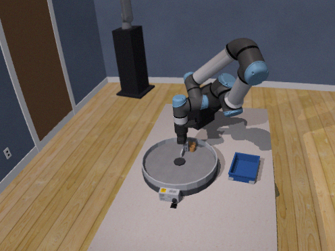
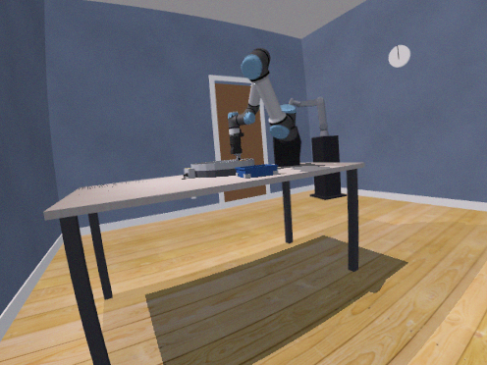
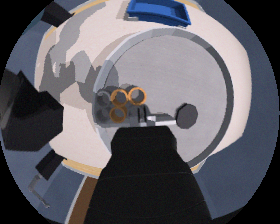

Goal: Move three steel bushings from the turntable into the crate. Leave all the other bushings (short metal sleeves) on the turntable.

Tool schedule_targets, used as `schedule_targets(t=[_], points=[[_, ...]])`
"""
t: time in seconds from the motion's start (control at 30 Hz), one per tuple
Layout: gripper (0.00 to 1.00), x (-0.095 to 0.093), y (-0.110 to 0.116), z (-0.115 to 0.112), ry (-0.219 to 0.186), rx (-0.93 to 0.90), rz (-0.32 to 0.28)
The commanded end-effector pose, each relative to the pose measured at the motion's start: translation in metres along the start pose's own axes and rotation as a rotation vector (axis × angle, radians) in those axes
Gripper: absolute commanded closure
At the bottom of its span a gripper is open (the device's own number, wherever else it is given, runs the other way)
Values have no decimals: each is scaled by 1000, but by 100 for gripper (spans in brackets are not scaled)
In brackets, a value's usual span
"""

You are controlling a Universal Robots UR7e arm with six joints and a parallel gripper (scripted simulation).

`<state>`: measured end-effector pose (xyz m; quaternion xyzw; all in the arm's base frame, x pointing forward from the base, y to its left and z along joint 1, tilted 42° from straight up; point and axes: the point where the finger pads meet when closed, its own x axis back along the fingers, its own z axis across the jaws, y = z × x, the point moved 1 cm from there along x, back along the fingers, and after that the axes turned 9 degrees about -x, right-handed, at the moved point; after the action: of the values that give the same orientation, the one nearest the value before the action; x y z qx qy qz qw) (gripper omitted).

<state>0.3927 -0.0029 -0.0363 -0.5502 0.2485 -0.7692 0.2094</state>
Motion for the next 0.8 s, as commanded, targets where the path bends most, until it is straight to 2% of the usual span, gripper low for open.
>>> schedule_targets(t=[0.0,0.17,0.57,0.77], points=[[100,0,0,0,1,0,-1],[100,8,0,0,1,0,-1],[100,8,0,0,1,0,-1],[100,15,0,0,1,0,-1]])
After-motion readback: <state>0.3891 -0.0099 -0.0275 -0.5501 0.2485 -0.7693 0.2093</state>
